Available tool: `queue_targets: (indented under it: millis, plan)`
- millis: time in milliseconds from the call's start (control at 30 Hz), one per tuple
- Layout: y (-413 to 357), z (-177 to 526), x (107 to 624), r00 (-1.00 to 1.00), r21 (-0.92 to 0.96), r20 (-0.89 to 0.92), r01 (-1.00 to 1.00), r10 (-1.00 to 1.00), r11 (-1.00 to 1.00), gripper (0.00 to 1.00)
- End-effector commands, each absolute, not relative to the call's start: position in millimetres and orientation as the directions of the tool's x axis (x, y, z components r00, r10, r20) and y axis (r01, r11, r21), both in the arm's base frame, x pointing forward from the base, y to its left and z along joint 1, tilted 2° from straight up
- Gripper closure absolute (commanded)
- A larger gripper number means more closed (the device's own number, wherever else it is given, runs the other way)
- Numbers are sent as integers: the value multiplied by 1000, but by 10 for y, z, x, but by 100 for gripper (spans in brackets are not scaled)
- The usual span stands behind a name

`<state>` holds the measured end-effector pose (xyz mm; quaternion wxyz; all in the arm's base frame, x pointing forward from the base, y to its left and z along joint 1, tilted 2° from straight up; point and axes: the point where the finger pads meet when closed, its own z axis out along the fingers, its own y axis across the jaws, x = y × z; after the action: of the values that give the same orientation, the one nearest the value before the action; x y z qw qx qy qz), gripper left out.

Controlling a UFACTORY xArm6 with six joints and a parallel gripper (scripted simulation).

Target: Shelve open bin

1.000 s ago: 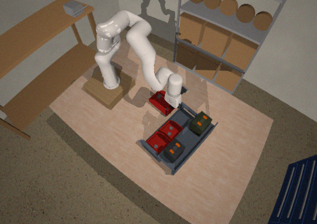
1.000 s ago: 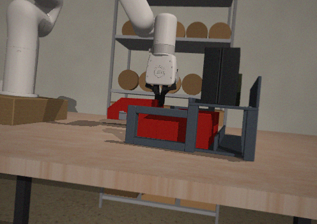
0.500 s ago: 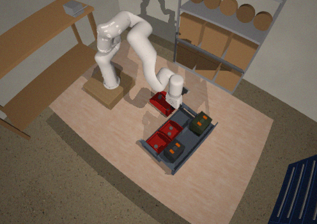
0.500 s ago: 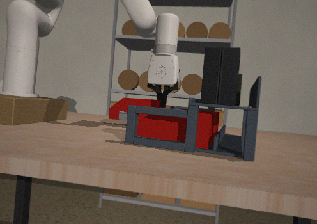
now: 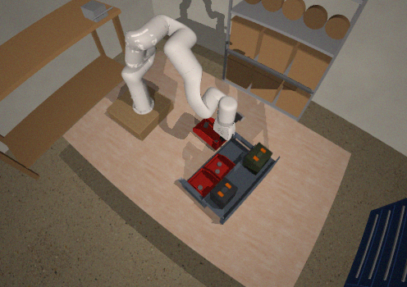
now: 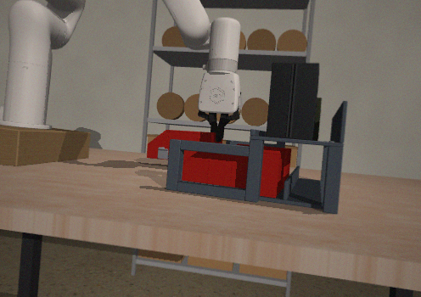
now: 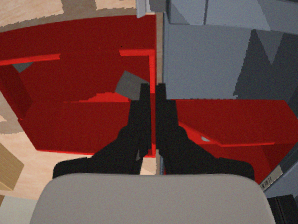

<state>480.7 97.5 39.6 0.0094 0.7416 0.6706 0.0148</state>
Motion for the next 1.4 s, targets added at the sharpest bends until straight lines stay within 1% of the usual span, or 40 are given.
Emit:
queue_targets:
  millis: [0, 400, 567, 1367]
  plan:
    - [971, 418, 4902, 100, 39, 11, 994, 995, -101, 100]
    - [971, 418, 4902, 100, 39, 11, 994, 995, -101, 100]
    - [961, 422, 5000, 100, 39, 11, 994, 995, -101, 100]
    - [951, 426, 5098, 100, 39, 11, 994, 995, -101, 100]
